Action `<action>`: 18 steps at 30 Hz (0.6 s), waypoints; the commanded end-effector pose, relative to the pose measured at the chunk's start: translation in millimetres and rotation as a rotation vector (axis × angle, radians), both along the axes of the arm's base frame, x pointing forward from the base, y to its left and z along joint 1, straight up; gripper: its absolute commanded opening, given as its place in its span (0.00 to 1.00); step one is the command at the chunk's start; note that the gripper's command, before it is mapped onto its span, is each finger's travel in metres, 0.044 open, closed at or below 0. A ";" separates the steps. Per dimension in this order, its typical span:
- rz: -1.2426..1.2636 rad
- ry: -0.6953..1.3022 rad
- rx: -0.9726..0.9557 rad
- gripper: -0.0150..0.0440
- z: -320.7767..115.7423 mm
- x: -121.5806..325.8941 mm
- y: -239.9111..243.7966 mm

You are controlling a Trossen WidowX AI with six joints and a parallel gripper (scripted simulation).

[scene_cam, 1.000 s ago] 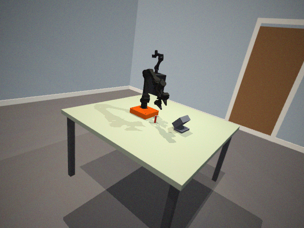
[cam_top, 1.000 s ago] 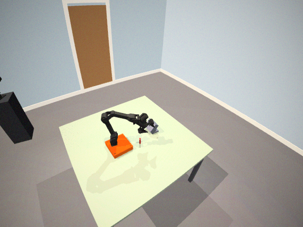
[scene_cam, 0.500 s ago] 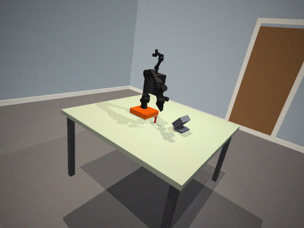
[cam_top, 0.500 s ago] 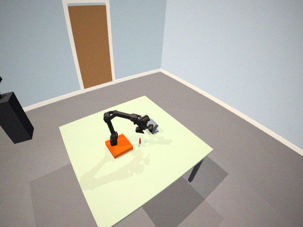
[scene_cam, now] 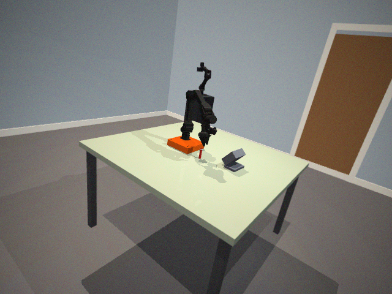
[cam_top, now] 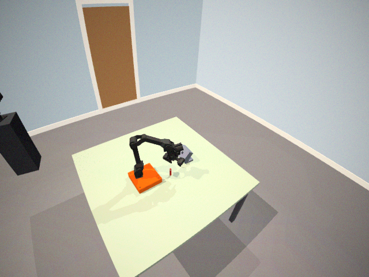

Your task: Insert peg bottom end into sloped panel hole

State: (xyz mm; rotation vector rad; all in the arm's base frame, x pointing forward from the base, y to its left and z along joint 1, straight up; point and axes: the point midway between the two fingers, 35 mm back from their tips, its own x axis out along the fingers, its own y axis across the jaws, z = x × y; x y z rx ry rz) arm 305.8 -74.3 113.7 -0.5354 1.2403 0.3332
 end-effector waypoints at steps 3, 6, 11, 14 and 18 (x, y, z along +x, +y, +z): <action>-0.127 0.086 0.045 1.00 -8.4 -11.2 3.0; -0.197 0.132 0.067 1.00 -12.3 -17.5 4.8; -0.315 0.210 0.093 1.00 -17.8 -28.3 7.8; -0.382 0.254 0.104 1.00 -20.3 -34.5 9.5; -0.397 0.264 0.106 1.00 -20.8 -36.0 9.7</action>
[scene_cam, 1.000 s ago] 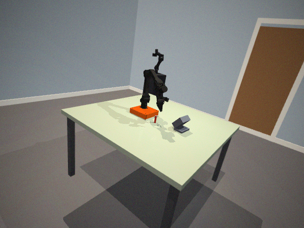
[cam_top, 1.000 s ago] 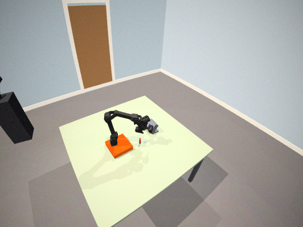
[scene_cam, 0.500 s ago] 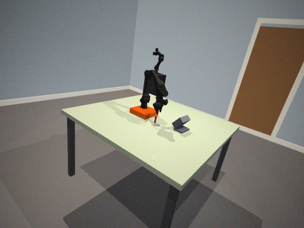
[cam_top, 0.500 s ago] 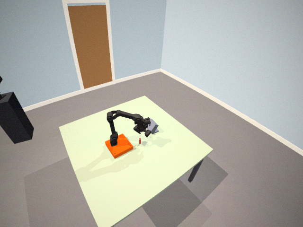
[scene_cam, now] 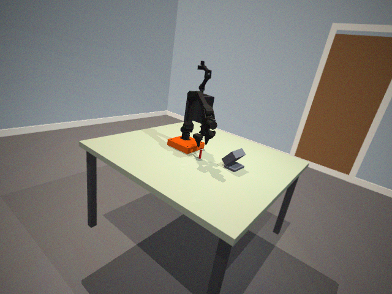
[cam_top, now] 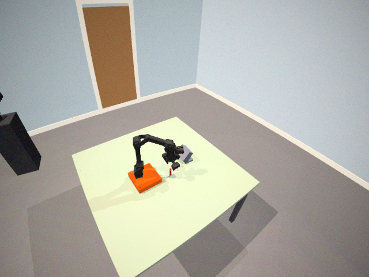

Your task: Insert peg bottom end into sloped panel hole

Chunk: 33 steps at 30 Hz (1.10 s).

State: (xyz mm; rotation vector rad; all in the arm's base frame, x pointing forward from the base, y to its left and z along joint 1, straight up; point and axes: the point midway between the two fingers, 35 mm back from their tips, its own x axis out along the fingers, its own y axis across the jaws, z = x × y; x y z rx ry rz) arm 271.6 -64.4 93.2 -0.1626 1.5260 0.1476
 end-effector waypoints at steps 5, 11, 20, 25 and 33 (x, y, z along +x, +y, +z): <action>-0.019 0.013 -0.001 1.00 -3.0 -1.6 -0.5; -0.019 0.013 -0.001 1.00 -12.5 -0.5 -0.8; -0.019 0.013 -0.001 1.00 -27.3 0.5 -1.1; -0.019 0.013 -0.001 1.00 -35.5 0.7 -1.2; -0.019 0.014 -0.001 1.00 -48.5 0.4 -1.2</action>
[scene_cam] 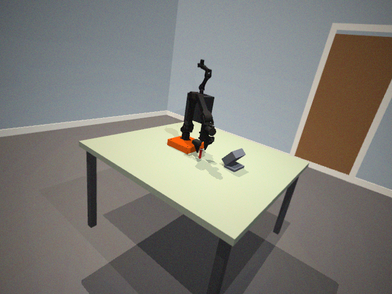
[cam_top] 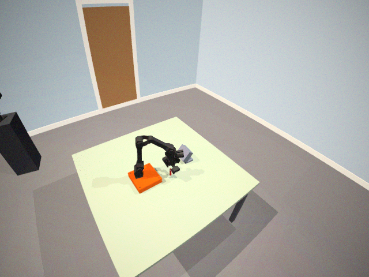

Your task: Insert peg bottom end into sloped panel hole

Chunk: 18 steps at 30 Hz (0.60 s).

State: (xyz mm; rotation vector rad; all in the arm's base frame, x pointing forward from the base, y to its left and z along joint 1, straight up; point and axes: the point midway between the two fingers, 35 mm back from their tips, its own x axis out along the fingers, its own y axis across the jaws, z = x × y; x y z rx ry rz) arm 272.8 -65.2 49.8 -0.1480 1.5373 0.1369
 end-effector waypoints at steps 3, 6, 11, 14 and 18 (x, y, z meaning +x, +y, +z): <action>-0.003 0.003 -0.003 1.00 -9.9 -1.0 -0.4; -0.003 0.003 -0.003 1.00 -14.7 -1.4 -0.3; -0.003 0.003 -0.003 1.00 -20.2 -2.0 -0.2; 0.000 0.002 0.000 0.87 -17.0 -1.3 0.2; 0.000 0.002 0.000 0.69 -17.0 -1.3 0.2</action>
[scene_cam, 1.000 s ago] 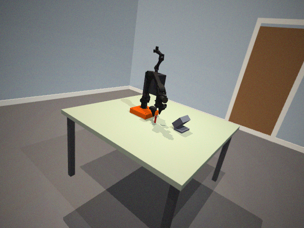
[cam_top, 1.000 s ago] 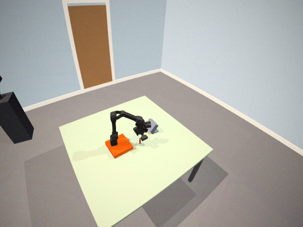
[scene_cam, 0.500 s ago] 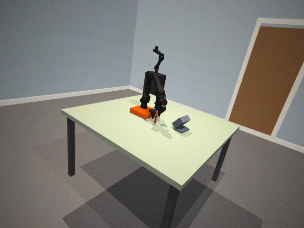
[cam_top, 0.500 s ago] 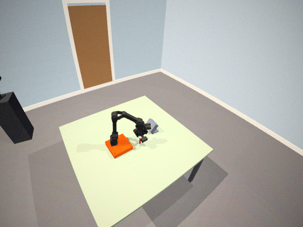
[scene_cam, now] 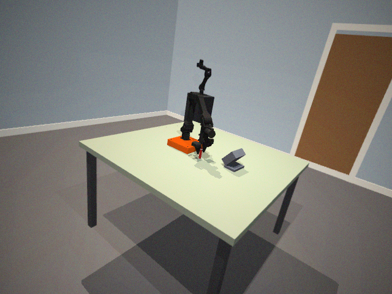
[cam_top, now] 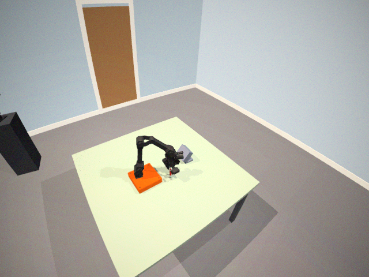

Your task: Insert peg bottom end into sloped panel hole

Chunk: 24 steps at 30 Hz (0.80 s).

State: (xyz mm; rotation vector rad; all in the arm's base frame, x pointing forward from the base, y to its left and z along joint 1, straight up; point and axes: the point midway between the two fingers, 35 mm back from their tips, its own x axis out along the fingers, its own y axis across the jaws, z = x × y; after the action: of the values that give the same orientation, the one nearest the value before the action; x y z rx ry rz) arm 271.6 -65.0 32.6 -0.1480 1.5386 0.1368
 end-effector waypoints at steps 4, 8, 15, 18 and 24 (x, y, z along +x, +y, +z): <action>0.000 0.001 0.001 0.51 0.2 -0.1 0.1; 0.000 0.001 0.001 0.33 0.2 -0.1 0.1; 0.000 0.001 0.001 0.25 0.2 -0.1 0.1; 0.000 0.001 0.000 0.25 4.2 0.5 0.0; -0.001 0.001 -0.001 0.25 26.3 2.2 -0.4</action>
State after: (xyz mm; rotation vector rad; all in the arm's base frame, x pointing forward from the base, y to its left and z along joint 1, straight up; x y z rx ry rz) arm 272.3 -65.0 48.4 -0.1466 1.5439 0.1393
